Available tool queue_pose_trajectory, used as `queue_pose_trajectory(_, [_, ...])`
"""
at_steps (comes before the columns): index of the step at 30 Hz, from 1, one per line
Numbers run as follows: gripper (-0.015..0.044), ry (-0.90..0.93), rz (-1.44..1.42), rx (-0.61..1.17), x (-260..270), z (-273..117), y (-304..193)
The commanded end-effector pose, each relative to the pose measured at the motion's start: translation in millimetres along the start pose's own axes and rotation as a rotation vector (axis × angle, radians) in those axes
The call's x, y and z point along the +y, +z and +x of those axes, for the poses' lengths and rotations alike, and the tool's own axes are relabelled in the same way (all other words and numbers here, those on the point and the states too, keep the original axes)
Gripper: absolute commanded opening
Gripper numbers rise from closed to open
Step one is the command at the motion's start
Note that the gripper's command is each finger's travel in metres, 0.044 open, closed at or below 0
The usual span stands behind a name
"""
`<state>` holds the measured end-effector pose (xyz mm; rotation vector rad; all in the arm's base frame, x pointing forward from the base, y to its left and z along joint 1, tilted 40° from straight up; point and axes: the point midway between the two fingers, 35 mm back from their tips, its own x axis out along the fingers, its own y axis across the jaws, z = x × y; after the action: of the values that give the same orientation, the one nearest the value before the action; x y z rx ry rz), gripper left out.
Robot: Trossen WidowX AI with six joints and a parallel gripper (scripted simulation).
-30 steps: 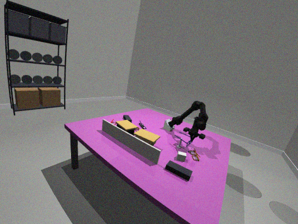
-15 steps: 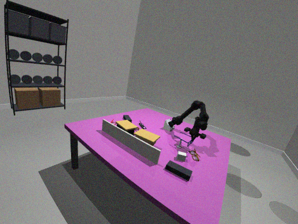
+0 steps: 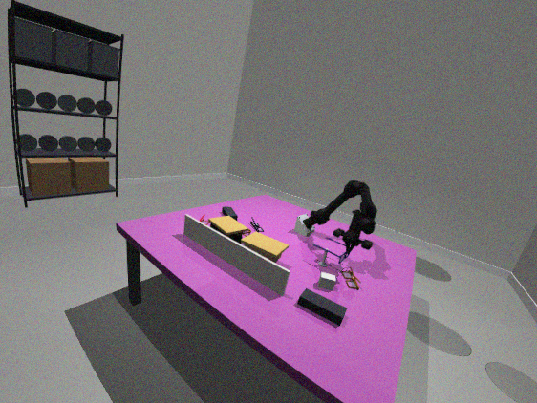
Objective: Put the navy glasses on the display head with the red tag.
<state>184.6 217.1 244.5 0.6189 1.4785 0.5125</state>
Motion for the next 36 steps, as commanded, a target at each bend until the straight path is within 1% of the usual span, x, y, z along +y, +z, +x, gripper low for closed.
queue_pose_trajectory(1, [0.0000, -0.004, 0.008, 0.004, -1, 1, -1])
queue_pose_trajectory(24, [0.0000, -0.005, 0.008, 0.004, -1, 1, 6])
queue_pose_trajectory(28, [0.0000, -0.007, 0.007, 0.003, -1, -9, 8])
queue_pose_trajectory(36, [0.0000, -0.010, 0.007, 0.003, -1, -43, 12])
